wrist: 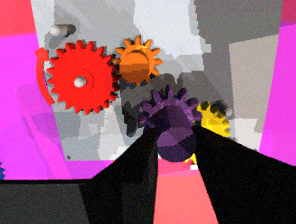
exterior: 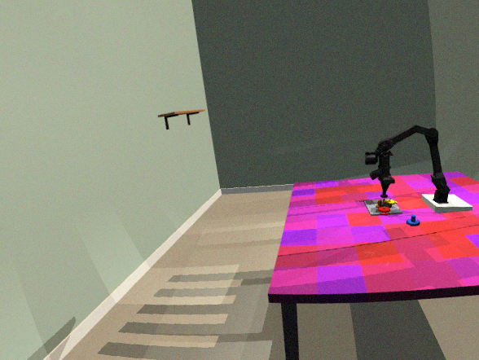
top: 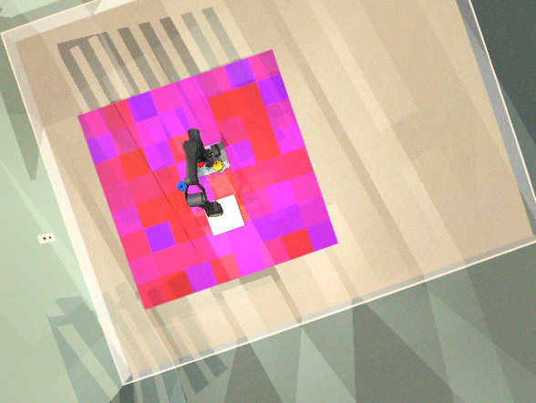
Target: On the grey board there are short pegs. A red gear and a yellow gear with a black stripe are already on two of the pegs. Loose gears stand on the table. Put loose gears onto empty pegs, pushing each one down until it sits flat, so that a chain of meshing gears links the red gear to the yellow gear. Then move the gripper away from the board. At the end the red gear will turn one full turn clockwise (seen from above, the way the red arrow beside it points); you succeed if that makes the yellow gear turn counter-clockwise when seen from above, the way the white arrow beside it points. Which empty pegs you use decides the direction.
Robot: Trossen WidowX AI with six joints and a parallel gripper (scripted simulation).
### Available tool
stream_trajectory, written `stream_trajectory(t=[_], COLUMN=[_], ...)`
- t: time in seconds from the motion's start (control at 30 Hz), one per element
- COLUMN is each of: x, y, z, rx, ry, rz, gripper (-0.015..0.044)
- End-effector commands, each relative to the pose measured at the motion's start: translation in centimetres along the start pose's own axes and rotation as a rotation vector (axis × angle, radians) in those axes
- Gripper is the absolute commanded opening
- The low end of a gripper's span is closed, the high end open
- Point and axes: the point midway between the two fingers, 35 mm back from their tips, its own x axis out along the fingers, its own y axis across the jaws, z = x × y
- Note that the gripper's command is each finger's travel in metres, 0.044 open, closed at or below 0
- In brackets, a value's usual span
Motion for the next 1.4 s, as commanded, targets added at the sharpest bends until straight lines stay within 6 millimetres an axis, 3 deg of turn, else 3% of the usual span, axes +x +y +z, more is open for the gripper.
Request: stream_trajectory(t=[0.0,0.57,0.9,1.37], x=[0.0,0.0,0.0,1.7], y=[-0.1,0.0,0.0,-0.1], z=[0.0,0.0,0.0,0.0], rx=[-0.109,-0.602,-0.644,-0.926], ry=[-0.002,-0.001,-0.001,0.000], rz=[-0.004,-0.004,-0.004,-0.004], gripper=[0.0000,0.0000,0.0000,0.0000])
